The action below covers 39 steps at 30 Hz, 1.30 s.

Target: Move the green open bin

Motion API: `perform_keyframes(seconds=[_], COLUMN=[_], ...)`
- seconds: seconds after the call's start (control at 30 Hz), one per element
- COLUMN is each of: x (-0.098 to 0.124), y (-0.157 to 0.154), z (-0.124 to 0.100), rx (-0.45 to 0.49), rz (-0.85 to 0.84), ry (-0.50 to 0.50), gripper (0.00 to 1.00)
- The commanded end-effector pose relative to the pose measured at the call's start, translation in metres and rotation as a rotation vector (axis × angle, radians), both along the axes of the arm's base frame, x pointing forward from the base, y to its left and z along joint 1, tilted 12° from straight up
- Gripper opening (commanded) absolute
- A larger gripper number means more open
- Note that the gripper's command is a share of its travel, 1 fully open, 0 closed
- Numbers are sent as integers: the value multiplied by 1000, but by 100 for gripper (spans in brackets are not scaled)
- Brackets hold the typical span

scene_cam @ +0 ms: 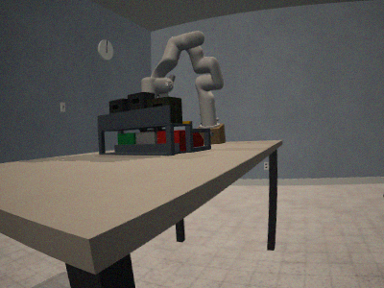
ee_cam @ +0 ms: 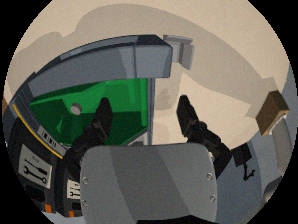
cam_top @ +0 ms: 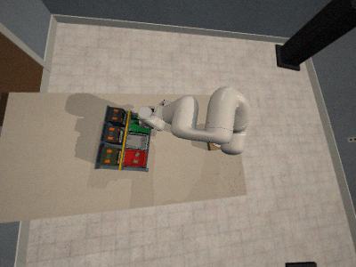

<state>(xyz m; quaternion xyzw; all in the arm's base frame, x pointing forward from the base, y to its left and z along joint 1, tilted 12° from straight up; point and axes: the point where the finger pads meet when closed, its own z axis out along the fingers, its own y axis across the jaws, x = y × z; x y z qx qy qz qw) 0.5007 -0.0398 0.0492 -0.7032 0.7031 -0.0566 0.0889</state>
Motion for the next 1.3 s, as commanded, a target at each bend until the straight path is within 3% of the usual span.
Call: perform_keyframes(seconds=[0.0, 1.27], x=[2, 3], y=[0, 0], z=[0, -5], rx=[0, 0], rz=[0, 0], ry=[-5, -5], gripper=[100, 100])
